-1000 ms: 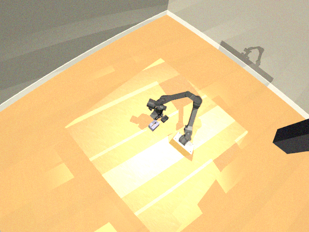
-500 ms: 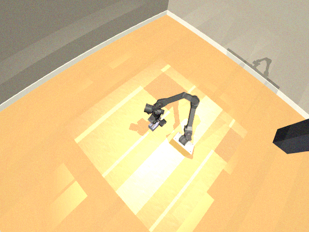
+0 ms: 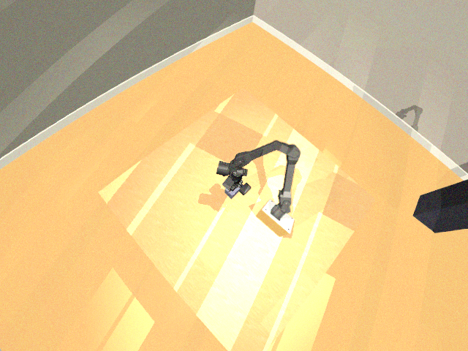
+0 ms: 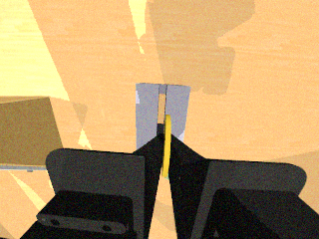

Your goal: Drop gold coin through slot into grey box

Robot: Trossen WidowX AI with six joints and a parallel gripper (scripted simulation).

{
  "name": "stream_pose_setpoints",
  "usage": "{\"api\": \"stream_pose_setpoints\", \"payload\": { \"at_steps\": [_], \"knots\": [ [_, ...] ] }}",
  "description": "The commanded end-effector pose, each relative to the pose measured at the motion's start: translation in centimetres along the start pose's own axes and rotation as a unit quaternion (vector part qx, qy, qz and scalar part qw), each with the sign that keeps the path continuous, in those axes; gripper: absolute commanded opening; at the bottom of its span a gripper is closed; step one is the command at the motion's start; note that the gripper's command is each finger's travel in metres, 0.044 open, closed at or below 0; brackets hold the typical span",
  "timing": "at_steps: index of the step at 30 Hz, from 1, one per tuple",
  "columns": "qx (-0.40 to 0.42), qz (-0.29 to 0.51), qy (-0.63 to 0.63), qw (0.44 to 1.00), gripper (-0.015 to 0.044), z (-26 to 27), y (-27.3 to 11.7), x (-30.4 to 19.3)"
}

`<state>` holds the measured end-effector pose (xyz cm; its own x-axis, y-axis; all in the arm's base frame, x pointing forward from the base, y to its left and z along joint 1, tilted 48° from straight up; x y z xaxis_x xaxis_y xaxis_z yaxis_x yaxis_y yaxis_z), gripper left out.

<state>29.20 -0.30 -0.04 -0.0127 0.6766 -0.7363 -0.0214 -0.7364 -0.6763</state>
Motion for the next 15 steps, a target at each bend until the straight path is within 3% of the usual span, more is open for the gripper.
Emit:
{"api": "stream_pose_setpoints", "payload": {
  "at_steps": [1,15],
  "knots": [
    [-0.001,-0.001,0.000,1.000,0.0000,-0.07,-0.08,-0.08],
    [-0.001,-0.001,-0.006,1.000,0.0000,0.27,0.44,0.50]
  ]
}}
Point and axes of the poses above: the point midway between the two fingers, 35 mm back from their tips, its own y axis out along the fingers, its own z axis across the jaws, x = y × z, the point moved 1 cm from there along -y, back along the fingers, and after that the axes turned 7 degrees about -y, right-handed, at the moved point
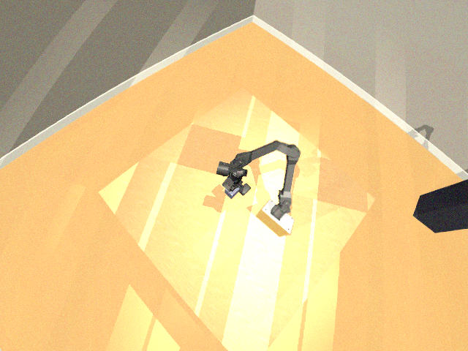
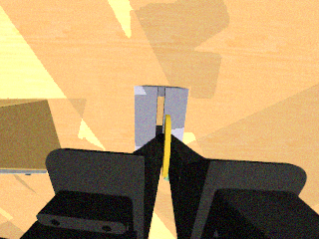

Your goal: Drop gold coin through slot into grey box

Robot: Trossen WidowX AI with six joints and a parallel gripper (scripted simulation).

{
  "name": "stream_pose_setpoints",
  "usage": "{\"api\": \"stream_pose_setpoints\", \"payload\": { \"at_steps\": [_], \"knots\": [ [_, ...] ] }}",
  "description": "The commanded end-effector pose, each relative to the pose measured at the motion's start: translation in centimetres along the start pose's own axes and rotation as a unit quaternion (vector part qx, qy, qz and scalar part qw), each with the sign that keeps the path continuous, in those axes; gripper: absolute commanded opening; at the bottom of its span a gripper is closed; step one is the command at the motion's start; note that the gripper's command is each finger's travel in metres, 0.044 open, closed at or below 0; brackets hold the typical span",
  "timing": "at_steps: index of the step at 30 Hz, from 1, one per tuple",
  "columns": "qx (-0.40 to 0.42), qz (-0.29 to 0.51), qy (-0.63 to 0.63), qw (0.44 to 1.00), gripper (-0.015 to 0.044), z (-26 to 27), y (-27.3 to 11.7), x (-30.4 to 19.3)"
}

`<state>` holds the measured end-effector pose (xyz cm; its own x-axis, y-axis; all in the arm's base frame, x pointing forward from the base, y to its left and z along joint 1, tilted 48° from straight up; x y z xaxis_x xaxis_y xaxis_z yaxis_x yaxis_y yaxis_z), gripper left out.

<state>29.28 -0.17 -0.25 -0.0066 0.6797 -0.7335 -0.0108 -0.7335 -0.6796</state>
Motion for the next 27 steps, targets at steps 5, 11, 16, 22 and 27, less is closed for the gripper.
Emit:
{"api": "stream_pose_setpoints", "payload": {
  "at_steps": [5,11,16,22,27],
  "knots": [
    [0.004,0.001,-0.011,1.000,0.0000,0.42,0.53,0.23],
    [0.004,0.001,-0.008,1.000,0.0000,0.56,0.56,0.03],
    [0.004,0.001,-0.005,1.000,0.0000,0.68,0.39,0.02],
    [0.004,0.001,-0.003,1.000,0.0000,0.77,0.31,0.04],
    [0.004,0.001,-0.004,1.000,0.0000,0.86,0.37,0.11]
  ]
}}
Point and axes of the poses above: the point midway between the two fingers, 35 mm back from their tips, its own y axis out along the fingers, its own z axis across the jaws, x = y × z, the point moved 1 cm from there along -y, back along the fingers, and after that the axes turned 7 degrees about -y, right-handed, at the moved point
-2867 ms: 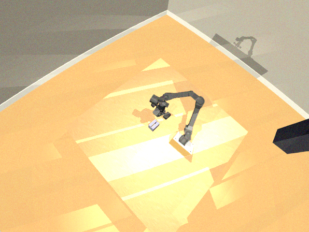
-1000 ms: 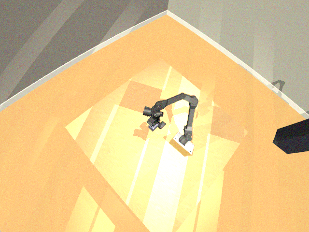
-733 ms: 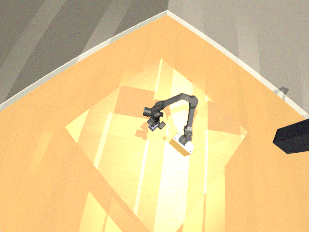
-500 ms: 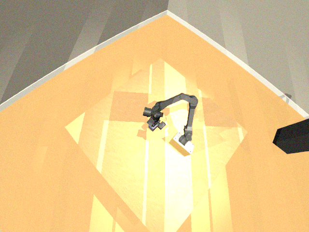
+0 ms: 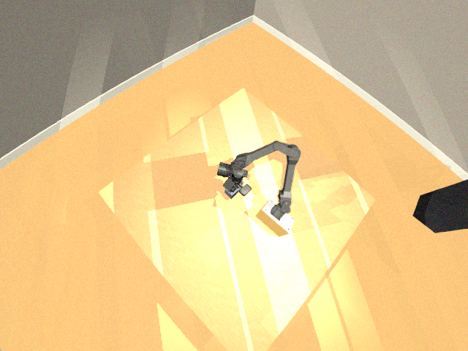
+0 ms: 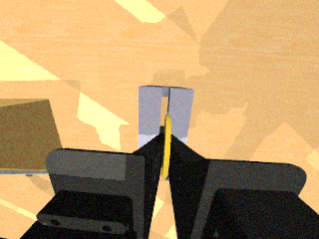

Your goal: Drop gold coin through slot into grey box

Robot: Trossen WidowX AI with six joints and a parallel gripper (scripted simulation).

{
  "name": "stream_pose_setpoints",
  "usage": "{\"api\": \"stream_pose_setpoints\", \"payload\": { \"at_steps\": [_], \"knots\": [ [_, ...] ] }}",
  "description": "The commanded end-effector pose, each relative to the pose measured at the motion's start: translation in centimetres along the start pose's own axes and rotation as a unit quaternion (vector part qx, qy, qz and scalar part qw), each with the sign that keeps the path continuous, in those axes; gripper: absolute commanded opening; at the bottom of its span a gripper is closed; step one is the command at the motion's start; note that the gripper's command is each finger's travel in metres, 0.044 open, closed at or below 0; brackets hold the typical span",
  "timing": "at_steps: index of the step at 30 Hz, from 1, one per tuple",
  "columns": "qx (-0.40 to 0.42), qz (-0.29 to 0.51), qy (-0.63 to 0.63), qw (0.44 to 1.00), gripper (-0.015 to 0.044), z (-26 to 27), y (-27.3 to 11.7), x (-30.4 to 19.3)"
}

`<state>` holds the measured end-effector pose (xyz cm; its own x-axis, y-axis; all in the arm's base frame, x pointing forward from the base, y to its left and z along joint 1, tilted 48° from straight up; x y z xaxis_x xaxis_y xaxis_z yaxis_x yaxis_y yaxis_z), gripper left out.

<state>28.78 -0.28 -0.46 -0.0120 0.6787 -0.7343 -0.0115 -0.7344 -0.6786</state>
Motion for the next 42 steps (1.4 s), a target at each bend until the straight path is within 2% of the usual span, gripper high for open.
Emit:
{"api": "stream_pose_setpoints", "payload": {
  "at_steps": [1,42],
  "knots": [
    [0.003,0.001,-0.001,1.000,0.0004,0.3,0.1,0.0],
    [0.000,0.000,-0.005,1.000,0.0000,0.3,1.1,0.0]
  ]
}}
Point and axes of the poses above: the point midway between the two fingers, 35 mm back from their tips, its own y axis out along the fingers, its own z axis across the jaws, x = y × z, the point moved 1 cm from there along -y, back along the fingers, and after that the axes turned 7 degrees about -y, right-handed, at the moved point
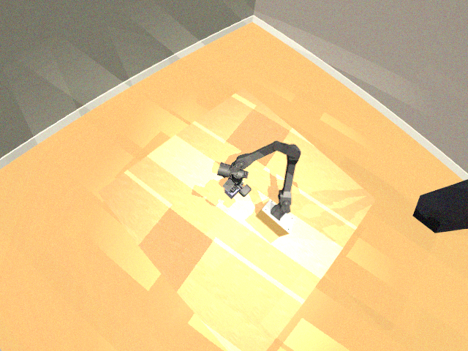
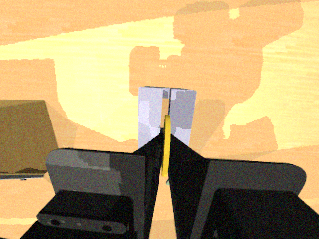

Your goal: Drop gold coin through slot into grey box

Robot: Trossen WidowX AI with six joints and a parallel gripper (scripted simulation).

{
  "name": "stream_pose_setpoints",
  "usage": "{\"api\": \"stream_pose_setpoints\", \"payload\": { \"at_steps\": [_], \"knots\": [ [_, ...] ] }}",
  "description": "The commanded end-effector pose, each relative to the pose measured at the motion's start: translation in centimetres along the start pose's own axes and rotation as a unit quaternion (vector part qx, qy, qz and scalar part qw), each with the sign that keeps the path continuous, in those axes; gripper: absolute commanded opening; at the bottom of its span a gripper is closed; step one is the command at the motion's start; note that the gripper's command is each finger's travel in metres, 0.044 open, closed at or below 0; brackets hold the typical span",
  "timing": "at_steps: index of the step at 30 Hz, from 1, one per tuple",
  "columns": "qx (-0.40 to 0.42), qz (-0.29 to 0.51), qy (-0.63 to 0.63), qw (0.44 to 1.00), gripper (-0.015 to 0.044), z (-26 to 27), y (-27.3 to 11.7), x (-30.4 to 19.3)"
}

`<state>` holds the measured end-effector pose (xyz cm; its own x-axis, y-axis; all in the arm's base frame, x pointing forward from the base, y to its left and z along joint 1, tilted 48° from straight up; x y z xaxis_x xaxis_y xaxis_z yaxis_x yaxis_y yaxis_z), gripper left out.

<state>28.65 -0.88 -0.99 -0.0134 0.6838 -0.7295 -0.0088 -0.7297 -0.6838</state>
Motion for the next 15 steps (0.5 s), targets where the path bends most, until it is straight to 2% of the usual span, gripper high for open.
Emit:
{"api": "stream_pose_setpoints", "payload": {
  "at_steps": [1,15],
  "knots": [
    [0.002,0.004,-0.004,1.000,0.0000,0.19,0.31,-0.02],
    [0.002,0.004,-0.005,1.000,0.0000,0.18,0.64,0.01]
  ]
}}
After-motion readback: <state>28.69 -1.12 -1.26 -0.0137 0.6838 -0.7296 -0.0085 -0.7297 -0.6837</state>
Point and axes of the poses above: the point midway between the two fingers, 35 mm back from their tips, its own y axis out along the fingers, its own z axis across the jaws, x = y × z, the point moved 1 cm from there along -y, back along the fingers, and after that the axes turned 7 degrees about -y, right-handed, at the moved point
